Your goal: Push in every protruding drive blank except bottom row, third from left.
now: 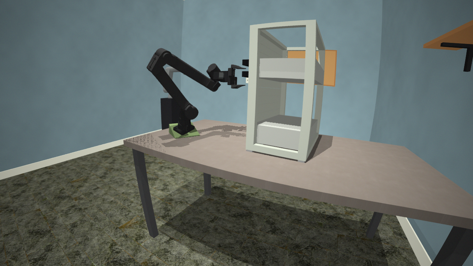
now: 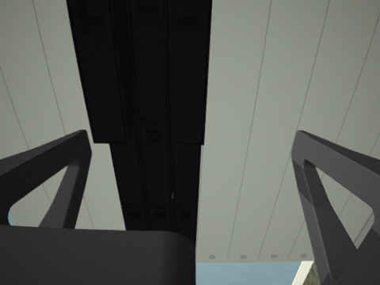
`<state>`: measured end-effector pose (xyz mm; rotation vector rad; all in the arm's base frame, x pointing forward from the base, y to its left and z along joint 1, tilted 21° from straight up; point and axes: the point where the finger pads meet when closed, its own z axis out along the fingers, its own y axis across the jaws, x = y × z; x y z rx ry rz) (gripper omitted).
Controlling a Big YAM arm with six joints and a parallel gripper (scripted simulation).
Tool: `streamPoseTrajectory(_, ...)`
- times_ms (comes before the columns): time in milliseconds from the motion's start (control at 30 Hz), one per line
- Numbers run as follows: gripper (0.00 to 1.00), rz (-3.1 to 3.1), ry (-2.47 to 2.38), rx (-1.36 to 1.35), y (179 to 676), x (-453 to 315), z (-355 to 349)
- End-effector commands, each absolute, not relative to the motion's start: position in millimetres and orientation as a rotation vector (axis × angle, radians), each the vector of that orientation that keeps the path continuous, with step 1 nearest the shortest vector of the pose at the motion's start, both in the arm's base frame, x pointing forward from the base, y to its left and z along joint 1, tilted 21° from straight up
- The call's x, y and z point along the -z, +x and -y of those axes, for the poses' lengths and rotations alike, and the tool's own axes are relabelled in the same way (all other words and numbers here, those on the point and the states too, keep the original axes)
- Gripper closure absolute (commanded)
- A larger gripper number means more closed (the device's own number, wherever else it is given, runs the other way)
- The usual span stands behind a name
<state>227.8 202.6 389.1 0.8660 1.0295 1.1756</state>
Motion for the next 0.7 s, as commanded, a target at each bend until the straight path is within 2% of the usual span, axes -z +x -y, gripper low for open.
streamPoseTrajectory(0,0.0,-1.014,0.876,-1.2,223.2,-395.3,-201.3)
streamPoseTrajectory(667,0.0,-1.008,0.882,-1.206,222.7,-396.1,-200.1)
